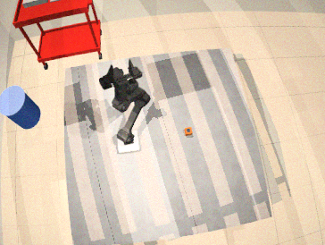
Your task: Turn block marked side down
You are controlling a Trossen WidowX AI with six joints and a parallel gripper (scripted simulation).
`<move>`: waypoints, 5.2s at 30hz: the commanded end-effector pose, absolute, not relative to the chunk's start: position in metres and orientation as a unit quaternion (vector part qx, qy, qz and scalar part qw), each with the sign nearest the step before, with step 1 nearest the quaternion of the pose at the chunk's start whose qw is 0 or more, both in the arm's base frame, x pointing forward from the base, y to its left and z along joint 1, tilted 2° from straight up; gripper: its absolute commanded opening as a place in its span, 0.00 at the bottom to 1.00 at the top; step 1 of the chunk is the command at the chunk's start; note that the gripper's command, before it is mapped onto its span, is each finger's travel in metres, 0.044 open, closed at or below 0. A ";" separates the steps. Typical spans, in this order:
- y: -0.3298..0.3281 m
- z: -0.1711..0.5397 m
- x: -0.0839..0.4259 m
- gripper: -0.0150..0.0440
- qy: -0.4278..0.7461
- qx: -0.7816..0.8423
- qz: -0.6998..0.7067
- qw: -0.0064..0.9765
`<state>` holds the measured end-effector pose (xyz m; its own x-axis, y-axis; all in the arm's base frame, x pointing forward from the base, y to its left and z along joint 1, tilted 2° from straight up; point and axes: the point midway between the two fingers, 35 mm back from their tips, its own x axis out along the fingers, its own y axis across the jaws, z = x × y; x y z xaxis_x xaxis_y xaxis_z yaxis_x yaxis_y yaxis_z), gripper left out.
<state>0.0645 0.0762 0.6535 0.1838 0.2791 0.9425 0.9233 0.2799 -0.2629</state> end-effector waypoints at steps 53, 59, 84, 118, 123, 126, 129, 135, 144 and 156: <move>-0.362 0.474 0.201 1.00 -0.194 0.187 -0.462 0.845; -0.356 0.436 0.251 1.00 -0.105 0.201 -0.435 0.871; -0.131 0.155 0.410 1.00 0.525 0.153 -0.154 0.823; -0.031 0.034 0.389 1.00 0.699 0.048 -0.024 0.713; -0.031 0.026 0.389 1.00 0.699 0.048 -0.024 0.713; -0.031 0.021 0.389 1.00 0.699 0.048 -0.024 0.713; -0.030 0.016 0.389 1.00 0.699 0.048 -0.024 0.713; -0.030 0.012 0.389 0.91 0.699 0.048 -0.024 0.713; -0.030 0.012 0.389 0.54 0.699 0.048 -0.024 0.713; -0.030 0.012 0.389 0.41 0.699 0.048 -0.024 0.713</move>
